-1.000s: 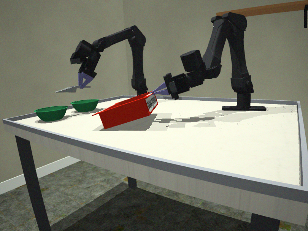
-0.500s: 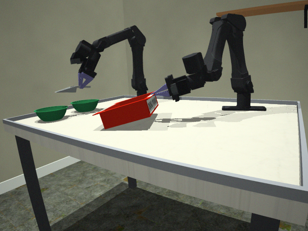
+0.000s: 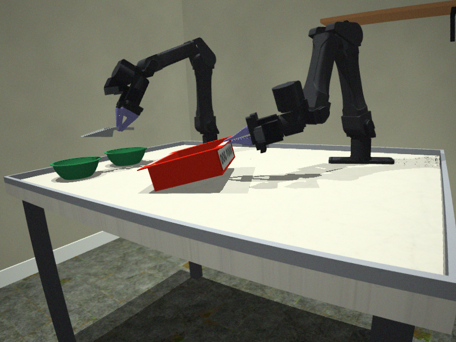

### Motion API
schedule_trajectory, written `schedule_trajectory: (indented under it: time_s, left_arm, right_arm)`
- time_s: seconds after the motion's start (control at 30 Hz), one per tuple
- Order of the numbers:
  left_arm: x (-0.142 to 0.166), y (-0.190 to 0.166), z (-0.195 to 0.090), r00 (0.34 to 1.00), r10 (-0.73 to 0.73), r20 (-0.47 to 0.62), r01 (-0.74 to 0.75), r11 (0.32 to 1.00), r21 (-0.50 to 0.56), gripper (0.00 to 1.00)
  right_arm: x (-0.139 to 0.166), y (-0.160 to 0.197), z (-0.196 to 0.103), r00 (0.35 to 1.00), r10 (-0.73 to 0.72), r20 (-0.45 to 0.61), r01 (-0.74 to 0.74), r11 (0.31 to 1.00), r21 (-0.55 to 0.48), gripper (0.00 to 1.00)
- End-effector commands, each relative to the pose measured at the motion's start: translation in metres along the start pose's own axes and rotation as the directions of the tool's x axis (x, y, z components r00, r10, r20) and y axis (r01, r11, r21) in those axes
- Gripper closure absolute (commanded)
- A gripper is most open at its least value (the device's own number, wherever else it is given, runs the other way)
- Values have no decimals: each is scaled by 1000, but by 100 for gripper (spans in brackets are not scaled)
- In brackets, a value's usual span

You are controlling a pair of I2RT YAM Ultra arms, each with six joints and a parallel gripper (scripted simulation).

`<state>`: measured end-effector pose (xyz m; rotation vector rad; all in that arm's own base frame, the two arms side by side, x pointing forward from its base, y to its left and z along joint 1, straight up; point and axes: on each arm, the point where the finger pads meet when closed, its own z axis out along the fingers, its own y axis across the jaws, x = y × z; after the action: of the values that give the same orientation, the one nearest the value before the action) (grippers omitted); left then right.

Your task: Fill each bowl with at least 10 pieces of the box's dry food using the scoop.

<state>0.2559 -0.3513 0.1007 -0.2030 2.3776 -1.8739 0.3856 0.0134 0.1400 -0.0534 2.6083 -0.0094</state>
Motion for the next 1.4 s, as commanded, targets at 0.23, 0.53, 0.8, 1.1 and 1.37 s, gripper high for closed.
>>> schedule_trajectory:
  time_s: [0.23, 0.53, 0.8, 1.1, 1.37]
  left_arm:
    - [-4, -20, 0, 998, 64, 14, -64, 996, 65, 100]
    - [-3, -12, 0, 999, 51, 9, -51, 997, 52, 74]
    - [-8, -23, 0, 998, 68, 17, -69, 995, 73, 74]
    - [-4, -8, 0, 998, 57, 12, -57, 997, 59, 74]
    - [-4, 11, -5, 999, 33, 20, -34, 999, 36, 74]
  right_arm:
    - [-24, 0, -17, 995, -1, 96, 1, 1000, 5, 100]
    - [-24, 0, -17, 995, -1, 96, 1, 1000, 5, 100]
    - [-24, 0, -17, 995, -1, 96, 1, 1000, 5, 100]
    - [-24, 0, -17, 995, -1, 96, 1, 1000, 5, 100]
    - [-24, 0, -17, 995, -1, 96, 1, 1000, 5, 100]
